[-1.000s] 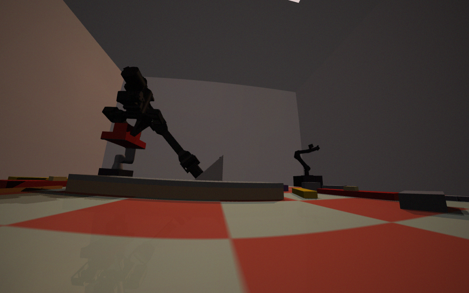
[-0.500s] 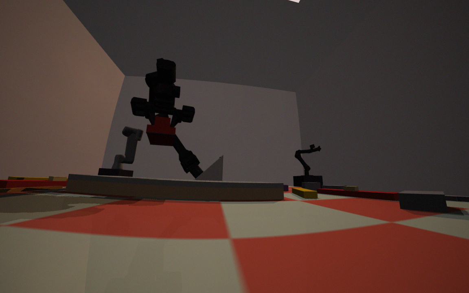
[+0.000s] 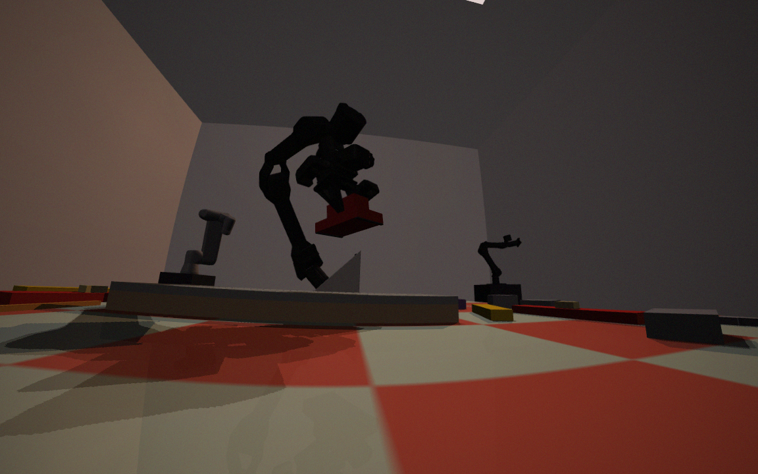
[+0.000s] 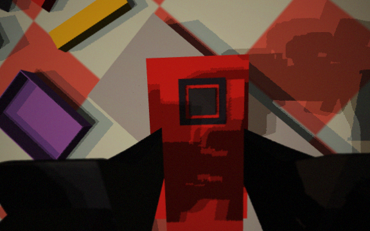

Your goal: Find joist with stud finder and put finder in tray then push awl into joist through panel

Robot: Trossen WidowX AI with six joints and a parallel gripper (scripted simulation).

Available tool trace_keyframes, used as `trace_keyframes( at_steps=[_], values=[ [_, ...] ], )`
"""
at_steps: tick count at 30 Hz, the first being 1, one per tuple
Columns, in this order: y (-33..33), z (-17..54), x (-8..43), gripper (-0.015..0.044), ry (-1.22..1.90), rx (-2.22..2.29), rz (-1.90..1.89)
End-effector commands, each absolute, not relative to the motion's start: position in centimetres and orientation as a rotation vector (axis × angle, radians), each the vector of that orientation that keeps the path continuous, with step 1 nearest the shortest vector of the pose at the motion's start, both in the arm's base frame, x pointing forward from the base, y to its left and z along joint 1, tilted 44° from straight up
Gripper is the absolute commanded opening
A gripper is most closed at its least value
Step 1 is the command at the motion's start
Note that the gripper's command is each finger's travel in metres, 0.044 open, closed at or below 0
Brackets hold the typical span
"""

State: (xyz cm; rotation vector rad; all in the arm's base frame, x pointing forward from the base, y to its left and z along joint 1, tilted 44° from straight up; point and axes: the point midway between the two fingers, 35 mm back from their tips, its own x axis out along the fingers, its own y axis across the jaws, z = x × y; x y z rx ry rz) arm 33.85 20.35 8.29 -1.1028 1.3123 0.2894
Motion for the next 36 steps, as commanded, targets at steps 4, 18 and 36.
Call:
trace_keyframes(
  at_steps=[4, 18, 36],
  values=[
    [25.5, 2.9, 30.1, 0.0, 1.348, -1.229, 0.481],
    [31.3, -6.4, 20.6, 0.0, 1.403, -1.464, 0.791],
    [32.3, -13.1, 12.5, 0.0, 1.441, -1.648, 0.996]
  ],
)
